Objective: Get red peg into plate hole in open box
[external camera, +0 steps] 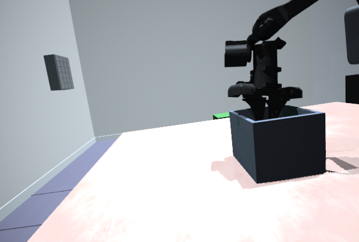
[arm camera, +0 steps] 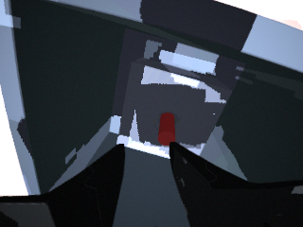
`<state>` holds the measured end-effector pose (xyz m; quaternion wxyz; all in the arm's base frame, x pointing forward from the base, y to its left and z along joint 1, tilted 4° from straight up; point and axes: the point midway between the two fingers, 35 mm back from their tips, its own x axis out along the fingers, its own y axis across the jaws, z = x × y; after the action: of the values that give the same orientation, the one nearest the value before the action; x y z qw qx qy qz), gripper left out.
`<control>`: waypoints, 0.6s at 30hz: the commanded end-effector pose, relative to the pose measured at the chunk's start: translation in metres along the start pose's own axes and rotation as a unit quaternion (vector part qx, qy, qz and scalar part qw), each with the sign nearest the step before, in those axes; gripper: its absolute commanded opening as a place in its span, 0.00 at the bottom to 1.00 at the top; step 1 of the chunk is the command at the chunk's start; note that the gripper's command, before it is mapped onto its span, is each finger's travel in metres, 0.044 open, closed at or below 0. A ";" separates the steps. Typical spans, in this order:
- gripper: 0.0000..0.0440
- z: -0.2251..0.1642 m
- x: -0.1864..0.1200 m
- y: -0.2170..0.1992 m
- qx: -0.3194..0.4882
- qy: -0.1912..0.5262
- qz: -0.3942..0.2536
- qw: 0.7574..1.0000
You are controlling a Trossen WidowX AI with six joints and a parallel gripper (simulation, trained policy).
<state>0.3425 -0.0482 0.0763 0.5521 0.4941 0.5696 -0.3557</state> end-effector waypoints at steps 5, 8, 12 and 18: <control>0.42 0.001 -0.022 0.011 0.005 0.031 0.034 0.999; 0.44 0.001 -0.031 0.015 0.007 0.043 0.048 0.998; 0.47 0.003 -0.042 0.020 0.008 0.055 0.067 0.996; 0.50 0.007 -0.059 0.028 0.005 0.069 0.093 0.993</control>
<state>0.3628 -0.0559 0.1304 0.5375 0.5663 0.5587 -0.2798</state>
